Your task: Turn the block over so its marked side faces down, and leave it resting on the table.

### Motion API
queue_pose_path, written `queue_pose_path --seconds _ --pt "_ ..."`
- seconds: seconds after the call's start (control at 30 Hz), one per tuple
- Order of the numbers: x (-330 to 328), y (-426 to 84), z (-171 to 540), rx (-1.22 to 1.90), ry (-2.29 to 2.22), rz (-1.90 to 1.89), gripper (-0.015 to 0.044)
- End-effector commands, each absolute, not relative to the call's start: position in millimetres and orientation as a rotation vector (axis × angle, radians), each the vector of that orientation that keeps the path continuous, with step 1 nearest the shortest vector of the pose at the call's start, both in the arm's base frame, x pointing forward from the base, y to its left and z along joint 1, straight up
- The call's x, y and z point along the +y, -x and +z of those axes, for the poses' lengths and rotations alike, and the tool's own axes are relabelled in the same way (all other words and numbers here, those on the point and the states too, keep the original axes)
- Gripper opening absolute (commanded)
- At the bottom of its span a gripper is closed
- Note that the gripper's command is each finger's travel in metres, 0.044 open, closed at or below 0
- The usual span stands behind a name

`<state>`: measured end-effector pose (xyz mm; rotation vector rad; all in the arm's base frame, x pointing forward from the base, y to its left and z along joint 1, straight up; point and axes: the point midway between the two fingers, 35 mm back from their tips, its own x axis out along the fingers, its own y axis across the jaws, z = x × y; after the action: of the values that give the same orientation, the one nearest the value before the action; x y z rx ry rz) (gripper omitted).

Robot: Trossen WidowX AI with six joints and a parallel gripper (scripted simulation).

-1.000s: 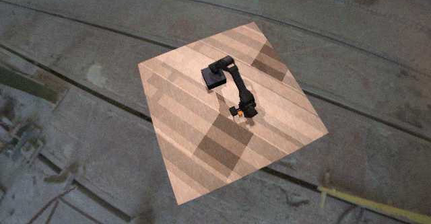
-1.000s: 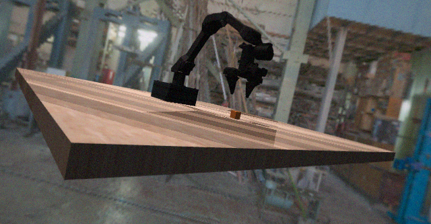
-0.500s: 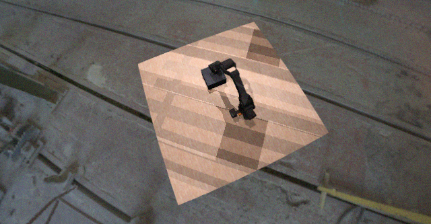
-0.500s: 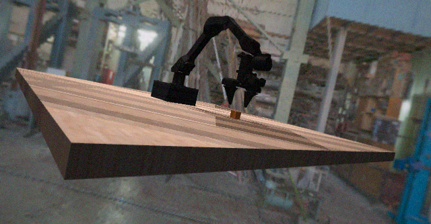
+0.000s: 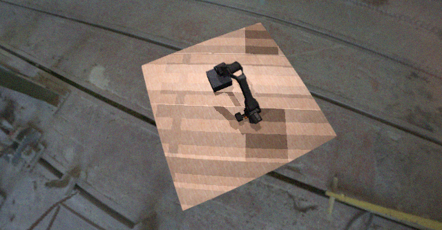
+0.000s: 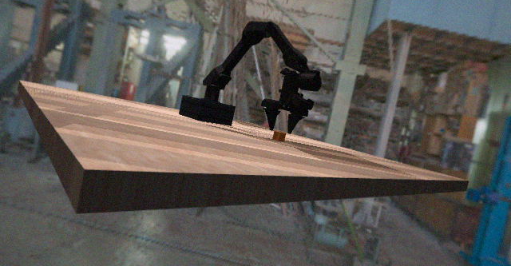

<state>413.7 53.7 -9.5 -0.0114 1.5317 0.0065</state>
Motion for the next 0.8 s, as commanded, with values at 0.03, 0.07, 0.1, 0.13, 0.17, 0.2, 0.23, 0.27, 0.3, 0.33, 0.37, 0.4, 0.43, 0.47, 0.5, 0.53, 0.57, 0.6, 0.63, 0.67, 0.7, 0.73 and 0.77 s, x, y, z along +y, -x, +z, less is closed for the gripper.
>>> queue_pose_path --seconds 0.03,0.07,0.1,0.13,0.17,0.2,0.23,0.27,0.3,0.33,0.37,0.4,0.43,0.47,0.5,0.53,0.57,0.6,0.63,0.67,0.7,0.73,0.77 --pt "54.1 -412.0 -20.2 1.539 0.011 0.013 0.0440" --pt "54.1 -412.0 -21.9 1.539 0.011 0.013 0.0440" --pt "54.1 -412.0 -23.5 1.539 0.011 0.013 0.0440" --pt "54.1 -411.9 -25.1 1.539 0.011 0.013 0.0440" --pt "54.1 -411.9 -26.5 1.539 0.011 0.013 0.0440" --pt "54.1 -411.9 -27.3 1.539 0.011 0.013 0.0440" --pt "54.1 -411.9 -27.5 1.539 0.011 0.013 0.0440" --pt "54.1 -411.9 -27.5 1.539 0.011 0.013 0.0414" --pt "54.1 -411.9 -27.5 1.539 0.011 0.013 0.0387" --pt "54.1 -411.9 -27.5 1.539 0.011 0.013 0.0361" --pt "54.1 -411.9 -27.5 1.539 0.011 0.013 0.0335" --pt "54.1 -411.9 -27.5 1.539 0.011 0.013 0.0309" --pt "54.1 -411.9 -27.5 1.539 0.011 0.013 0.0282" --pt "54.1 -411.9 -27.5 1.539 0.011 0.013 0.0256" --pt "54.1 -411.9 -27.5 1.539 0.011 0.013 0.0230" --pt "54.1 -411.9 -27.5 1.539 0.011 0.013 0.0204" --pt "54.1 -411.9 -27.5 1.539 0.011 0.013 0.0177" --pt "54.1 -411.9 -27.5 1.539 0.011 0.013 0.0151" --pt "54.1 -411.9 -27.5 1.539 0.011 0.013 0.0125" --pt "54.1 -411.9 -27.5 1.539 0.011 0.013 0.0118" --pt "54.1 -411.9 -27.5 1.539 0.011 0.013 0.0112" --pt "54.1 -411.9 -27.5 1.539 0.011 0.013 0.0105" --pt "54.1 -411.9 -27.5 1.539 0.011 0.013 0.0098"
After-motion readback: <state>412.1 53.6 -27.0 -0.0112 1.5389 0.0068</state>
